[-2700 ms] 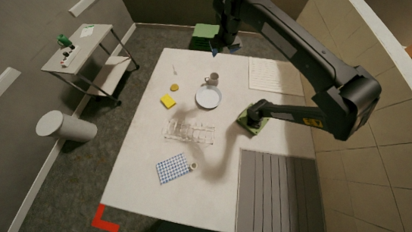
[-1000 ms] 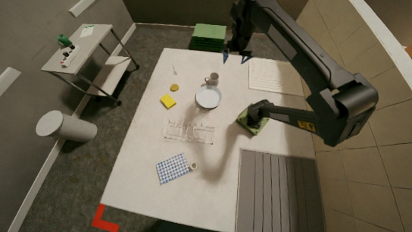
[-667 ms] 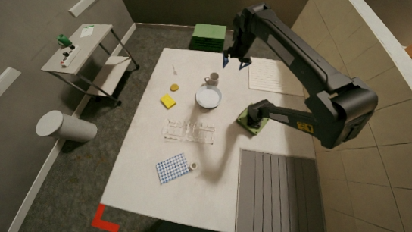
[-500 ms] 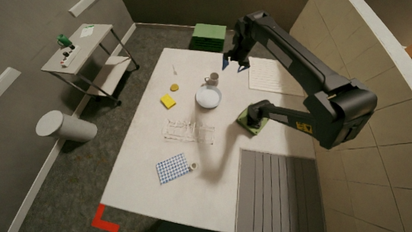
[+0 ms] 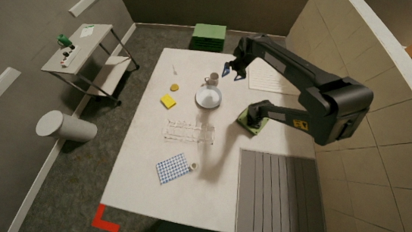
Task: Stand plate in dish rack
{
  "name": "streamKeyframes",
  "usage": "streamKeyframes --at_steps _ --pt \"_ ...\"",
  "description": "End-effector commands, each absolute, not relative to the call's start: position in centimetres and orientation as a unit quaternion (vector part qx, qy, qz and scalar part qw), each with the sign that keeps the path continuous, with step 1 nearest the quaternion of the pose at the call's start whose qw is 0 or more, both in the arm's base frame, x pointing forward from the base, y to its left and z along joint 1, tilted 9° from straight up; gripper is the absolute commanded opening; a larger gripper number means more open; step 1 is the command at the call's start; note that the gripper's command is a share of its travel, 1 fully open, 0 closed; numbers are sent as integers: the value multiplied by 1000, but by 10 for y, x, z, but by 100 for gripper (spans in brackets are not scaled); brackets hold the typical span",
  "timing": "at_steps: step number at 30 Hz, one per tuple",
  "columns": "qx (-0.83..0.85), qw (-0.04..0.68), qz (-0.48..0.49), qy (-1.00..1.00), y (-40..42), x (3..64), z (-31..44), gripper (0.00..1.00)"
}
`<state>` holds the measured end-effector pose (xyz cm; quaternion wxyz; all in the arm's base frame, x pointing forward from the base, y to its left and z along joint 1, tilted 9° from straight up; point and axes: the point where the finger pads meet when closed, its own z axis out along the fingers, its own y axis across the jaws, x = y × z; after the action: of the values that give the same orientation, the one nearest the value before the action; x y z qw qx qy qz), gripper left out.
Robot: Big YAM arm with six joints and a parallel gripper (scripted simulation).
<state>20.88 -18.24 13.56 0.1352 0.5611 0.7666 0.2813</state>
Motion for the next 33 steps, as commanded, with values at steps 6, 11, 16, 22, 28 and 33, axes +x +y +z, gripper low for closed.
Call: streamKeyframes --at_steps 6,11,16,22,28,33 --pt "550 169 318 753 -180 209 89 100" --pt "546 181 335 746 -178 210 75 100" --pt "543 191 348 740 -176 211 64 100" --pt "537 198 361 736 -173 213 53 100" --pt "537 203 366 732 -173 213 48 100" --pt "537 203 368 731 -172 213 46 100"
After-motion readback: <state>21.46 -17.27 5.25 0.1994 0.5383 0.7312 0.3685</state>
